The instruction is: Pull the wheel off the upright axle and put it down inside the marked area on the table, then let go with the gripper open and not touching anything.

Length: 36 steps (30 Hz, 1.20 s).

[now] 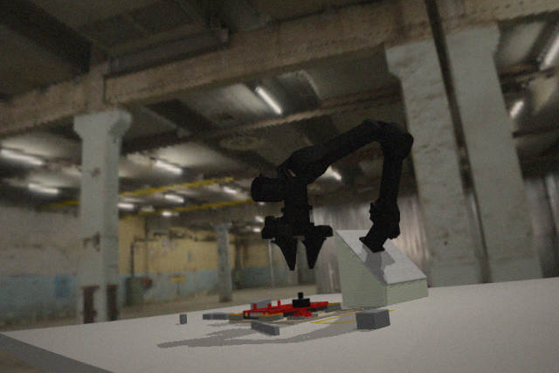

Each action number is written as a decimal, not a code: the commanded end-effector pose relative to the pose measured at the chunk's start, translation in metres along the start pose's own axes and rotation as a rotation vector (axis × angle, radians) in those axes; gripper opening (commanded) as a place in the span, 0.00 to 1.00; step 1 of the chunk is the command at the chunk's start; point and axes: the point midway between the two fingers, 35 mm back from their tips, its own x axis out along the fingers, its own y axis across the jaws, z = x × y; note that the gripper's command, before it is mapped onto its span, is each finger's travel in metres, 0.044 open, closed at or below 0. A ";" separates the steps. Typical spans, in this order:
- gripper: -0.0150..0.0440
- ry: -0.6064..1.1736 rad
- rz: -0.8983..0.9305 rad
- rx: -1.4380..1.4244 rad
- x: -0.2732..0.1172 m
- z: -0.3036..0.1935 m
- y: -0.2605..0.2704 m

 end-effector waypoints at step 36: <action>0.72 0.009 0.000 0.010 0.074 0.006 0.006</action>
